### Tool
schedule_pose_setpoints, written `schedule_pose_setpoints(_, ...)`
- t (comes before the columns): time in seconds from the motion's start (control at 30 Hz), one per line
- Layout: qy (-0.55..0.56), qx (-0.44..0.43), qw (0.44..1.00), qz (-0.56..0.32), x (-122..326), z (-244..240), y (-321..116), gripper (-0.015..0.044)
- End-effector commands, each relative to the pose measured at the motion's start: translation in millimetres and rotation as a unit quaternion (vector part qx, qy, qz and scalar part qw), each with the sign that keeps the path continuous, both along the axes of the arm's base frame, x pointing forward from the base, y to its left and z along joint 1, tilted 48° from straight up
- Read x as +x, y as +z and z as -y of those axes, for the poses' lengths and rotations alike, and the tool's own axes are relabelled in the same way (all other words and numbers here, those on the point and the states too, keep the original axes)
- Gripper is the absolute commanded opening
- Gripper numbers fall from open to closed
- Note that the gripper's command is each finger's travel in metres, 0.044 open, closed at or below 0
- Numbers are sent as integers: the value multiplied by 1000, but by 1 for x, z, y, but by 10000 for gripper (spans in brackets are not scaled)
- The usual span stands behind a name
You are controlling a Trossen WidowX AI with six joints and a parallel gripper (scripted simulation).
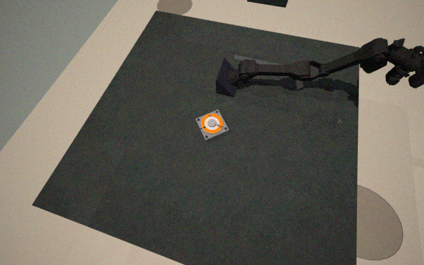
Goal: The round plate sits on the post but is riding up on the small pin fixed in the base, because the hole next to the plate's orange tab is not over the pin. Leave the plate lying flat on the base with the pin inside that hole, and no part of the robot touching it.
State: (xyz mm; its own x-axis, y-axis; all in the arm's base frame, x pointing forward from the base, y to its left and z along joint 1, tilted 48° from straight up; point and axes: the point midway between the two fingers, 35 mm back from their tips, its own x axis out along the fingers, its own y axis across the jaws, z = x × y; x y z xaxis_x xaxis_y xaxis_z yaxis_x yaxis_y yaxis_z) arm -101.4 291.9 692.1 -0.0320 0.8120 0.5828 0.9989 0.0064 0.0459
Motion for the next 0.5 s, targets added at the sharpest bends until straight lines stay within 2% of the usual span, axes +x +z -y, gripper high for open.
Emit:
schedule_pose_setpoints(0.0,4,4,1000,-5,-1,3,1,374)
schedule_pose_setpoints(0.07,35,37,998,-43,-3,28,14,321)
schedule_pose_setpoints(0.13,41,103,990,-85,22,73,39,269)
schedule_pose_setpoints(0.33,48,174,973,-141,57,120,58,111)
schedule_pose_setpoints(0.4,53,223,957,-176,81,154,68,59)
schedule_pose_setpoints(0.43,53,225,957,-177,82,156,68,32)
schedule_pose_setpoints(0.47,55,258,943,-201,99,181,73,6)
